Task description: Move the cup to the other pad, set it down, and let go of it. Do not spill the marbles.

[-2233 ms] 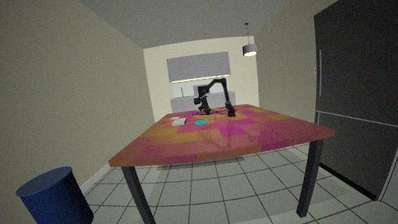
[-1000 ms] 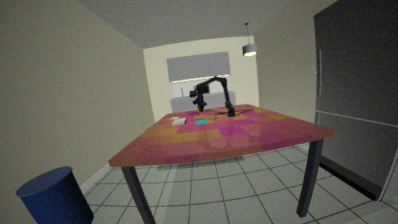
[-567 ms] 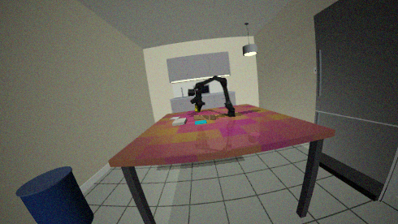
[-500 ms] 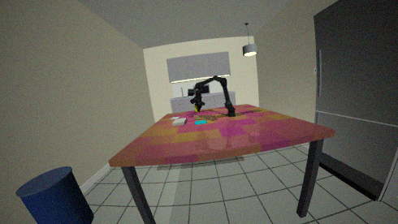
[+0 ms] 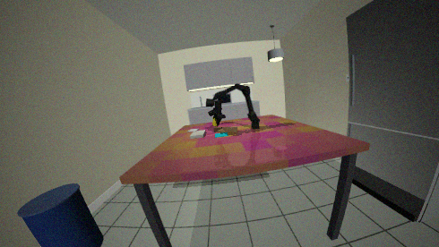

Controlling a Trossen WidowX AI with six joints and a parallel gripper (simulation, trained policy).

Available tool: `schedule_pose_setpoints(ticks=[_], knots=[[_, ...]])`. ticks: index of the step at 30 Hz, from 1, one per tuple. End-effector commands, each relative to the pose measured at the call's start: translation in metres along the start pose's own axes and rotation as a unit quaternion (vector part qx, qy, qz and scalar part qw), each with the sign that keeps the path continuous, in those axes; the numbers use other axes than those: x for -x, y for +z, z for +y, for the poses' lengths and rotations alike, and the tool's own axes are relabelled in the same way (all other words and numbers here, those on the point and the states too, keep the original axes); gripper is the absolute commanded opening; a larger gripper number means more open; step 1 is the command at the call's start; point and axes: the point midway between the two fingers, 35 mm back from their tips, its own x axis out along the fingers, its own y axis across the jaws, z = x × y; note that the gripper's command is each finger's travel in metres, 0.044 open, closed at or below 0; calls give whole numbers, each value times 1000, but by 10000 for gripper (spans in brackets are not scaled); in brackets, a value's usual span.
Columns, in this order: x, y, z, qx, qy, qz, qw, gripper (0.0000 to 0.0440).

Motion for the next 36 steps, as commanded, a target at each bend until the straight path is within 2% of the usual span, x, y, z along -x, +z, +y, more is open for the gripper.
schedule_pose_setpoints(ticks=[1, 15, 20, 31, 36], knots=[[-7, 5, 16, 6, 3, -2, 1000, 0], [-37, 4, 54, 12, 4, 2, 1000, 1], [-50, -4, 61, 8, 3, 11, 1000, 14], [-64, -11, 61, -7, 1, 7, 1000, 80], [-57, -4, 60, -19, 8, -13, 1000, 149]])
